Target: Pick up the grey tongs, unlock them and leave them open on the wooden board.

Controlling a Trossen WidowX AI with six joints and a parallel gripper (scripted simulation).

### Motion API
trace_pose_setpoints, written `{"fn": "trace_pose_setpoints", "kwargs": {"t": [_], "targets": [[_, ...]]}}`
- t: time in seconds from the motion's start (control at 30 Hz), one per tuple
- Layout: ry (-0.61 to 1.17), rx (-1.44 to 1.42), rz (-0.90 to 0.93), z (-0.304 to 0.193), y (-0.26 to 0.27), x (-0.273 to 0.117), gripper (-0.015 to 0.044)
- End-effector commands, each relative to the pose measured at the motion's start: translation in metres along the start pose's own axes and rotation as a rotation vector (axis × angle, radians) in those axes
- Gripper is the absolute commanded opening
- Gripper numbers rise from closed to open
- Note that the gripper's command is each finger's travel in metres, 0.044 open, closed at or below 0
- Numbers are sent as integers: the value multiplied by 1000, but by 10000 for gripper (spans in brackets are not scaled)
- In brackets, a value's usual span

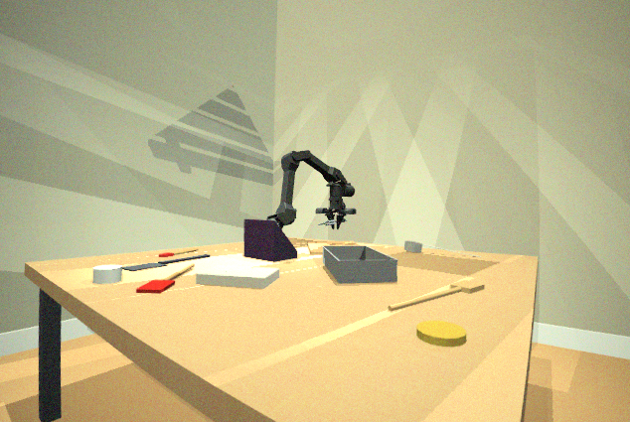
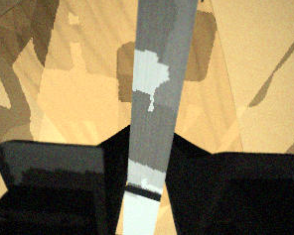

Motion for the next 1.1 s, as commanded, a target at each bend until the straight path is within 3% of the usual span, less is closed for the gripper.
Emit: {"fn": "trace_pose_setpoints", "kwargs": {"t": [0.0,0.93,1.07], "targets": [[5,5,-2,-2,0,9,-150],[3,8,1,-6,3,44,-150],[1,4,4,-5,4,42,-45]]}}
Point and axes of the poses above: the point midway between the two fingers, 35 mm back from their tips, its own x axis out along the fingers, its own y axis across the jaws, z = x × y, the point moved 1 cm from there along -x, back along the fingers, and after that the axes turned 10 degrees about x, right-handed, at the moved point
